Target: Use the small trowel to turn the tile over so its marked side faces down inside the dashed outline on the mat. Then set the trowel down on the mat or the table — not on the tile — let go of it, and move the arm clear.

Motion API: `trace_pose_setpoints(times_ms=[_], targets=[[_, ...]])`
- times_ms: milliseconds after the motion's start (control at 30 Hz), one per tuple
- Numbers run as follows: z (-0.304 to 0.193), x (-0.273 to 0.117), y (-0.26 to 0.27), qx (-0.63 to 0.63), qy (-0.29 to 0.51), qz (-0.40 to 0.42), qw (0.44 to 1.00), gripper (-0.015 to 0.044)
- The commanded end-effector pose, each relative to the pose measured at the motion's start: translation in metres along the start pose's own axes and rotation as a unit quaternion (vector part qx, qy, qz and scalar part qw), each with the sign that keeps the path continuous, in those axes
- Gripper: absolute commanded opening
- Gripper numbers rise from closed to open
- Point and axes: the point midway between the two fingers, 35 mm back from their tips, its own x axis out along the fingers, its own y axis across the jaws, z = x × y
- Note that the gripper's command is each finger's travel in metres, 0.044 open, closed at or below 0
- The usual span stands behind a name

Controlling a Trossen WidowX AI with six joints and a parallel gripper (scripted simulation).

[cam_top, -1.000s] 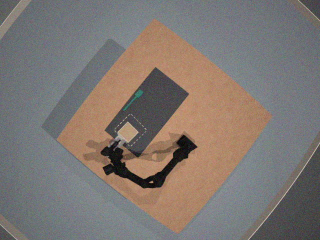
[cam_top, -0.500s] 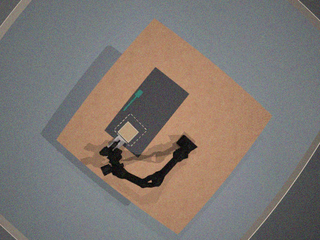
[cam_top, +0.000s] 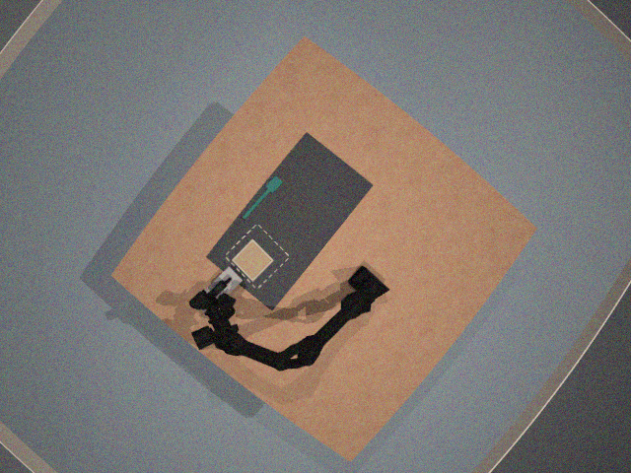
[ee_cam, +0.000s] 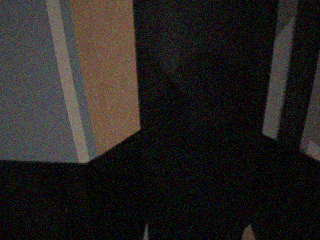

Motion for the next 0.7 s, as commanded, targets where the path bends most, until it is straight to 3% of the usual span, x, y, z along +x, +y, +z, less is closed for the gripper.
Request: trace_pose_setpoints(times_ms=[0, 300, 667], targets=[[0.048, 0.03, 0.023, 0.013, -0.049, 0.015, 0.999, 0.0], [0.16, 0.074, 0.058, 0.039, -0.133, 0.02, 0.99, 0.0], [0.313, 0.094, 0.084, 0.104, -0.231, 0.021, 0.967, 0.0]])
